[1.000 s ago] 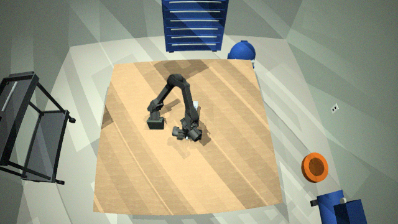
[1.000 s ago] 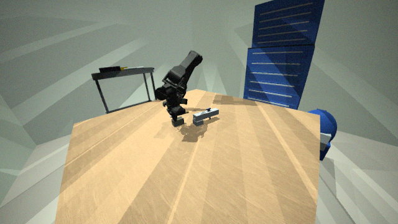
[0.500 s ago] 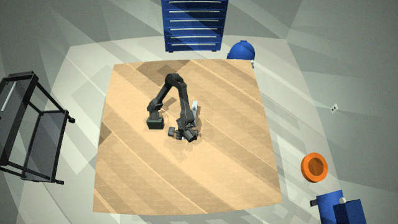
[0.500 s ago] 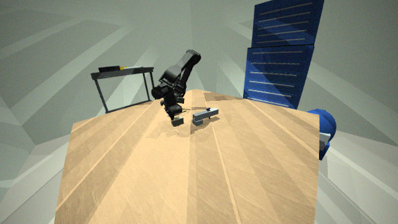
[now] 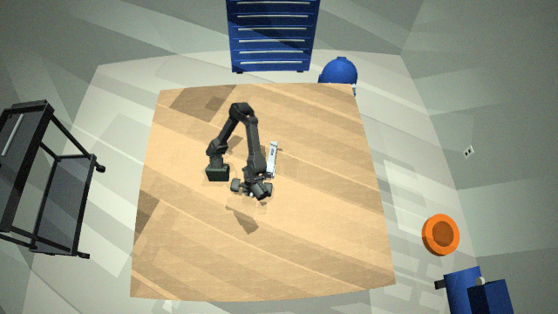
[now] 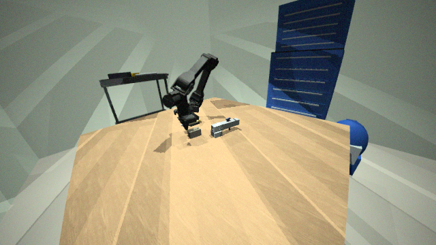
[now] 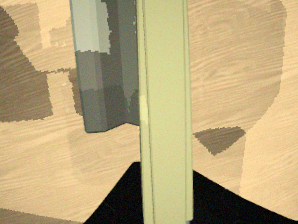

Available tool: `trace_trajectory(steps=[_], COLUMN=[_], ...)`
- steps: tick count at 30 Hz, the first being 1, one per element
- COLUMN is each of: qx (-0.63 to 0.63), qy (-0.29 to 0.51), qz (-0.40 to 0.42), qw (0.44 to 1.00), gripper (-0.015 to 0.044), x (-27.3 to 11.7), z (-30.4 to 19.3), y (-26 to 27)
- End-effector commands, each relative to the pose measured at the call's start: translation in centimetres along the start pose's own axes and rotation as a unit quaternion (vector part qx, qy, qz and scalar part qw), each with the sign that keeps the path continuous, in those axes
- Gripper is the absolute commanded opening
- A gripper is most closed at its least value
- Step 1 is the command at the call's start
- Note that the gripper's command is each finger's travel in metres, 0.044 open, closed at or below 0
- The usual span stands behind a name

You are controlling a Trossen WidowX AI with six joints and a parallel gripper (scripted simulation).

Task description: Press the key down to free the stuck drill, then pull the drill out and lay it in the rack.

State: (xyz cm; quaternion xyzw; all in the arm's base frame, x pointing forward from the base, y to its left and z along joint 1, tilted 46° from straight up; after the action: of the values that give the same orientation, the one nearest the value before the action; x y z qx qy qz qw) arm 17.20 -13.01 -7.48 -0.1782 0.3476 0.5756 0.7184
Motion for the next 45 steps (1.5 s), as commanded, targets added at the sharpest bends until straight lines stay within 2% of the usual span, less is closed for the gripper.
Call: trace_trajectory(steps=[1, 45], qx=[-0.001, -0.002], qy=[0.001, 0.000], qz=[0.001, 0.001], qw=[1.000, 1.000], gripper=[0.0000, 0.0000], x=[0.1, 5.4], z=[-0.2, -0.3], y=[0.7, 1.0])
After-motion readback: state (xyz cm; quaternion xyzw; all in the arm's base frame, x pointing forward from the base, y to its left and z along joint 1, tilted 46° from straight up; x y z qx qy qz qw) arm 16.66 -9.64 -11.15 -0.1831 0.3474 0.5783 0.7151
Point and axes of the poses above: the point midway between the two fingers, 35 mm back from their tips, its own x axis out along the fingers, its own y axis across the jaws, z = x × y, the point moved 2 cm from there along -x, back along the fingers, and after that the axes turned 5 degrees about x, right-handed, at the moved point
